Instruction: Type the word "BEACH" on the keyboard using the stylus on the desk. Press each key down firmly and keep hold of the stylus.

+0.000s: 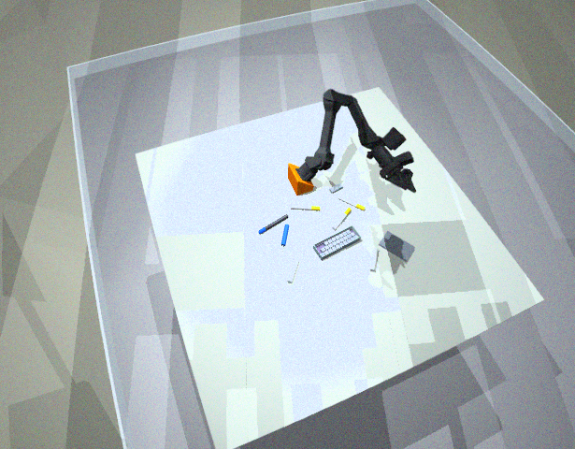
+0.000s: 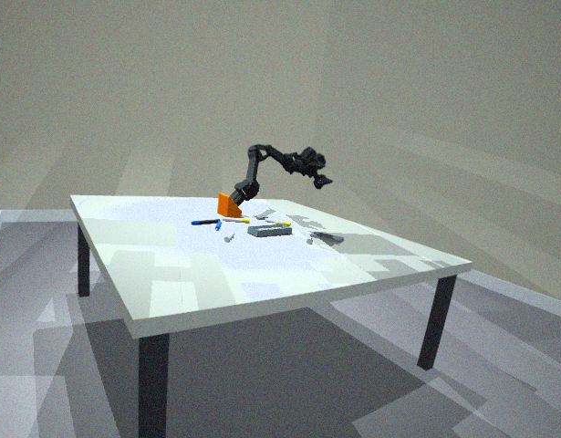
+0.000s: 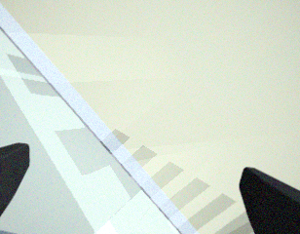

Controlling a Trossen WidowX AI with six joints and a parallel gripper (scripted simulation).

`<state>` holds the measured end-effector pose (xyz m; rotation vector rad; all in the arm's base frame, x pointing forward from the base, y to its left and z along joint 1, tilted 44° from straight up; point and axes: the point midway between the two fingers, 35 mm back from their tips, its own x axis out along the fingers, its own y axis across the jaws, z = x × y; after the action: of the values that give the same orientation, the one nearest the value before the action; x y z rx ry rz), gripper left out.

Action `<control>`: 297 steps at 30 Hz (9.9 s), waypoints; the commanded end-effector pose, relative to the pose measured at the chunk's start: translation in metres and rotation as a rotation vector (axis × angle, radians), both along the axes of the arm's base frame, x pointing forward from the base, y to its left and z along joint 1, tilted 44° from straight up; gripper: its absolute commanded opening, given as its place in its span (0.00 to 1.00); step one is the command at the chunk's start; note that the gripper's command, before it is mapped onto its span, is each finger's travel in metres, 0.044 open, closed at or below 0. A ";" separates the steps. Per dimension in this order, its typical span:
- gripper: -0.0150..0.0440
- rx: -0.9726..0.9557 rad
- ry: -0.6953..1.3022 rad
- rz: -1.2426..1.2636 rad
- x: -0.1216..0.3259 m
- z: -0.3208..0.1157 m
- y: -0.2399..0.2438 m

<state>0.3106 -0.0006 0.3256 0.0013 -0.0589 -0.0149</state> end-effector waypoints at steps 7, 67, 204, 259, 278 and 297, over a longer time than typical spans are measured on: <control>0.69 -0.057 0.423 0.112 0.040 -0.083 -0.003; 0.25 0.566 1.418 0.602 0.015 -0.340 -0.097; 0.51 1.048 1.138 -0.163 -0.110 -0.433 -0.160; 0.25 1.040 1.139 -0.160 -0.108 -0.437 -0.158; 0.25 0.826 1.227 -0.075 -0.091 -0.405 -0.172; 0.25 0.224 1.422 0.208 -0.038 -0.360 -0.137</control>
<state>0.2649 -0.1414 -0.0428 0.3040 1.3522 0.1561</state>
